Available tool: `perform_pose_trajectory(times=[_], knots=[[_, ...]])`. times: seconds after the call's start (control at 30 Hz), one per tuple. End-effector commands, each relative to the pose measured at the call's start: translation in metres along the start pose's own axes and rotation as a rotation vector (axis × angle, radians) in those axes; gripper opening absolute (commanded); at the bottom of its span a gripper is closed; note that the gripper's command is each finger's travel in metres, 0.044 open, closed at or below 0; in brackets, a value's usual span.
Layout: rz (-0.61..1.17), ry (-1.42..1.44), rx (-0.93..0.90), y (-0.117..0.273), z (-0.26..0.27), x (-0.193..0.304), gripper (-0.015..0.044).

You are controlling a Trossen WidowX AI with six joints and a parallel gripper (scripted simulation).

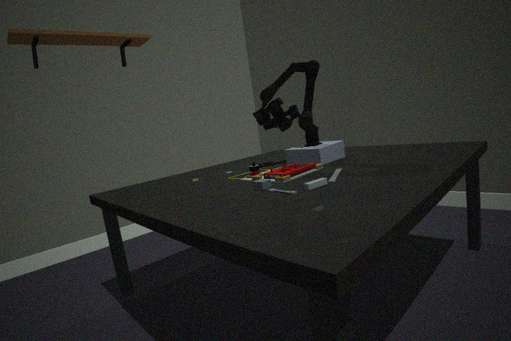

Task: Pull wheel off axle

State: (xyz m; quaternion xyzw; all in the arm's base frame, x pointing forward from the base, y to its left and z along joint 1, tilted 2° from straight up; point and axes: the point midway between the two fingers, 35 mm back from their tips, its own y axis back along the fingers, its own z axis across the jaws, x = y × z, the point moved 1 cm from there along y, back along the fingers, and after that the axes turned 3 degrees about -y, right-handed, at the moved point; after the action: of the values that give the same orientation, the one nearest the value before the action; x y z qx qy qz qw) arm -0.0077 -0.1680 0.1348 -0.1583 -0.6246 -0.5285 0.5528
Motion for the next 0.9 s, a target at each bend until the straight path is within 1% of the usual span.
perform_pose_trajectory(times=[0.0,0.1,0.23,0.4,0.63,0.87], knots=[[-0.006,-0.017,0.003,0.001,-0.001,-0.001,0.0374],[-0.089,-0.254,0.038,0.017,-0.021,-0.010,0.0300],[-0.257,-0.641,0.050,0.050,-0.053,-0.031,0.0300],[-0.477,-1.069,-0.027,0.098,-0.085,-0.062,0.0300],[-0.654,-1.388,-0.180,0.146,-0.105,-0.092,0.0300],[-0.800,-1.661,-0.420,0.201,-0.115,-0.126,0.0300]])
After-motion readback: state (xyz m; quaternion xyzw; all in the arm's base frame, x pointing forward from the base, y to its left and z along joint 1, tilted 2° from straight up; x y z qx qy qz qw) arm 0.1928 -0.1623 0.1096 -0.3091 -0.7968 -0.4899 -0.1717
